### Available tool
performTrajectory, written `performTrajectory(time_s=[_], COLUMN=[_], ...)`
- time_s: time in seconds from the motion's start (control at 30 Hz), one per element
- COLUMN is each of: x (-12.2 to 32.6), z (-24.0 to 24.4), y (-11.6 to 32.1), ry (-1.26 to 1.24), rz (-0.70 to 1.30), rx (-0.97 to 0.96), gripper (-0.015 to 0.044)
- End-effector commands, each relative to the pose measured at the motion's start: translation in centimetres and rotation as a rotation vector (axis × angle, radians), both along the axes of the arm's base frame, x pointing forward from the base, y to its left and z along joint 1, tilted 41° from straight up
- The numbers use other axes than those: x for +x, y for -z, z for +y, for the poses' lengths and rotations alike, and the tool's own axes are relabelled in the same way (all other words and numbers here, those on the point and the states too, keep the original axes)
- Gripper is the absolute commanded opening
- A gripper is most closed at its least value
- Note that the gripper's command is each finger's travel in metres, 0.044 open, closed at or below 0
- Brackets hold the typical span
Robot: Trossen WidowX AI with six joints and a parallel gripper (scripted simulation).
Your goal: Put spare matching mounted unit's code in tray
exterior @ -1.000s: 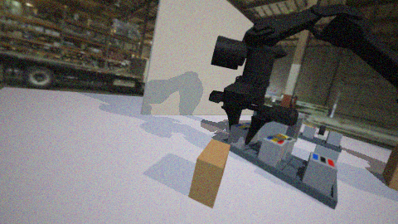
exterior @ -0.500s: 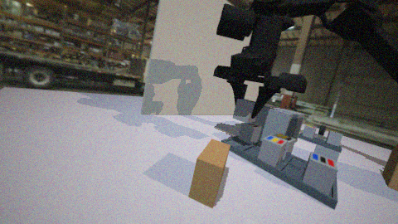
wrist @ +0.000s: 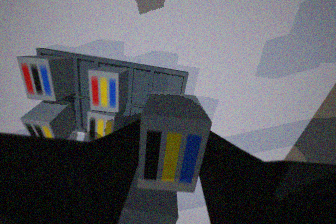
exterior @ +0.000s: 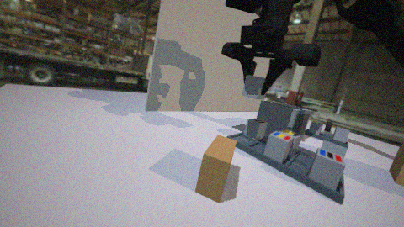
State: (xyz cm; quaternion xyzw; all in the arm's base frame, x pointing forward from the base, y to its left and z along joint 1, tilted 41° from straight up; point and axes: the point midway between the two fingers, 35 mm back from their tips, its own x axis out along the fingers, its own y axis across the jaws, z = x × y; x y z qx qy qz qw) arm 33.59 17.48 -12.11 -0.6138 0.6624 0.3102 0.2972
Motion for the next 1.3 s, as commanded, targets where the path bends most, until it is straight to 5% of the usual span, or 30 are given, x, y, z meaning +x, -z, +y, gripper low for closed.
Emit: performTrajectory(time_s=[0.0,0.37,1.27], x=[0.1,0.4,5.8], z=[1.4,2.7,-13.4], y=[-1.7,-4.2,-18.7], ry=[0.006,0.010,-0.007], rz=[0.001,0.005,-0.002], rx=[0.002,0.003,0.046], gripper=[0.0000,0.0000,0.0000])
